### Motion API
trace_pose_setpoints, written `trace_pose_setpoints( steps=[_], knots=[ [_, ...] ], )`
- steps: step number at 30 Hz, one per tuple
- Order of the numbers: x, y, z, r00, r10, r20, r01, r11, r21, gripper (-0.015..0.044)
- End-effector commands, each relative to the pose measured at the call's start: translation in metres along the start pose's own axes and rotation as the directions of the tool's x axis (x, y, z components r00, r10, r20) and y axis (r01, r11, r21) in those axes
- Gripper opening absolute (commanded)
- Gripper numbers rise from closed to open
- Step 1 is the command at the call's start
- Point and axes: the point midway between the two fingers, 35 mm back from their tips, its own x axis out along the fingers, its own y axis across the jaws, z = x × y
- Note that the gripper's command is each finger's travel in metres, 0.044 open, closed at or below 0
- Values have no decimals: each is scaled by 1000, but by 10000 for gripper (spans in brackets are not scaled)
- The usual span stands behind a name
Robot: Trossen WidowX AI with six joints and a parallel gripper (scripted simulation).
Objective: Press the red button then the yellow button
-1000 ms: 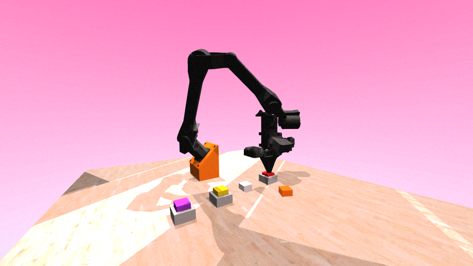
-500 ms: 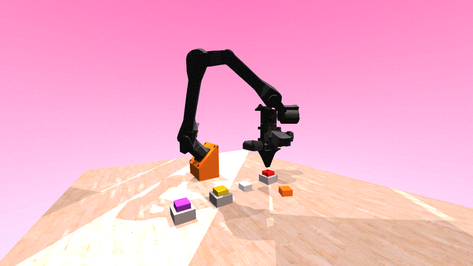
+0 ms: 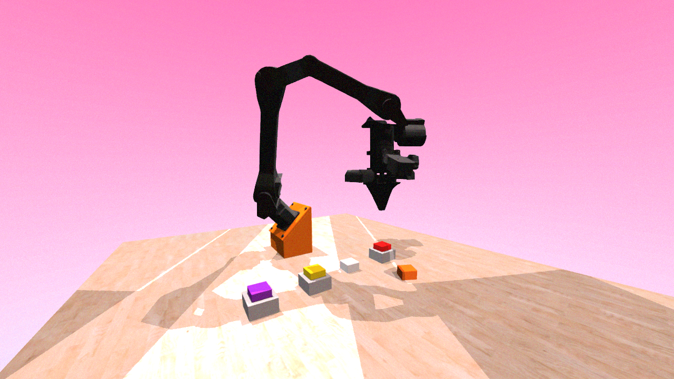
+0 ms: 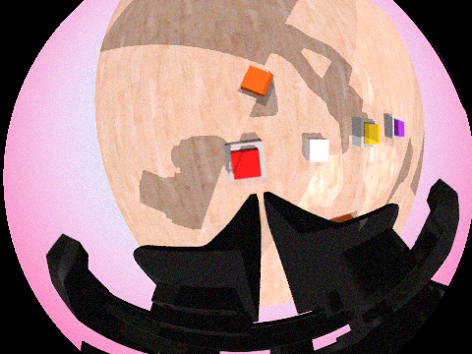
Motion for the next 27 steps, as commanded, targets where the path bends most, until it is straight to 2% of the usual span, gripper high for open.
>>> trace_pose_setpoints(
  steps=[1,6,12,19,24,27],
  knots=[
    [-7,-45,18,1000,3,-6,-3,1000,7,20],
    [-9,-123,32,1000,1,-4,-1,1000,6,20],
    [-1,-202,25,1000,-21,-8,21,1000,9,20],
    [2,-204,25,1000,-22,-8,22,1000,9,20],
    [59,-206,25,1000,-24,-7,24,1000,10,20],
    [61,-206,24,1000,-25,-7,25,1000,10,20]
  ],
)
